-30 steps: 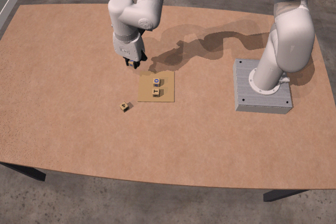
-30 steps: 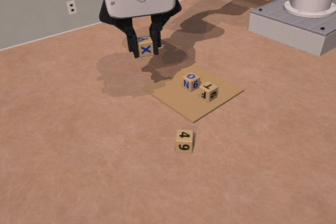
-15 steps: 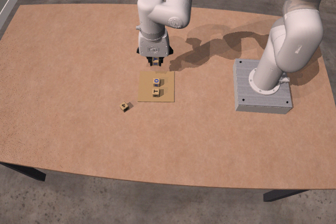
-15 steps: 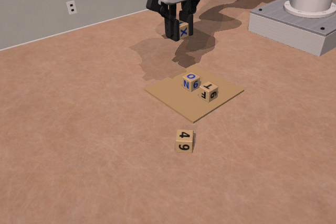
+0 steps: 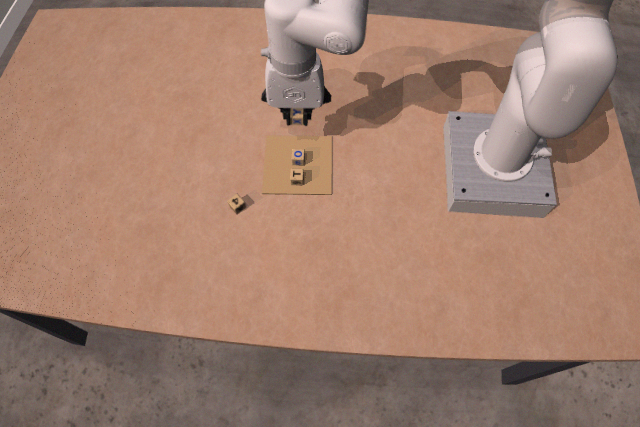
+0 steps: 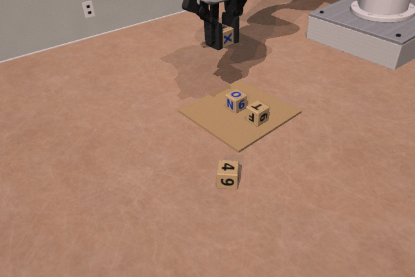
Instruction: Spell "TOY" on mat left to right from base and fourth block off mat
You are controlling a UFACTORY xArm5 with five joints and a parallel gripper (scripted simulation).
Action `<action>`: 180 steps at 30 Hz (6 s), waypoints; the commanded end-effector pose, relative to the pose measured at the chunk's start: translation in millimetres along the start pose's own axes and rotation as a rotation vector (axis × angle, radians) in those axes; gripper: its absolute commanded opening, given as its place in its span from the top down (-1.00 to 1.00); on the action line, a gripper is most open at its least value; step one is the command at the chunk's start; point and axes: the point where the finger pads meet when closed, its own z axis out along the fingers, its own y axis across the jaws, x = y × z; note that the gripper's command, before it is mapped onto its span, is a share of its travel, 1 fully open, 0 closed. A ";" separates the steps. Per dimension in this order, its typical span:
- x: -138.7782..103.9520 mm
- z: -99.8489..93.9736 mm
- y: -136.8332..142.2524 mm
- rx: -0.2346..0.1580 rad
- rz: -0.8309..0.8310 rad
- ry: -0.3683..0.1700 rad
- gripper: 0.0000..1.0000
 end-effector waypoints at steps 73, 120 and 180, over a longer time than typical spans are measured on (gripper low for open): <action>-0.8 93.9 -1.1 0.003 0.000 0.000 0.57; -0.8 93.9 -1.1 0.003 0.000 0.000 0.57; -0.8 93.9 -1.1 0.003 0.000 0.000 0.57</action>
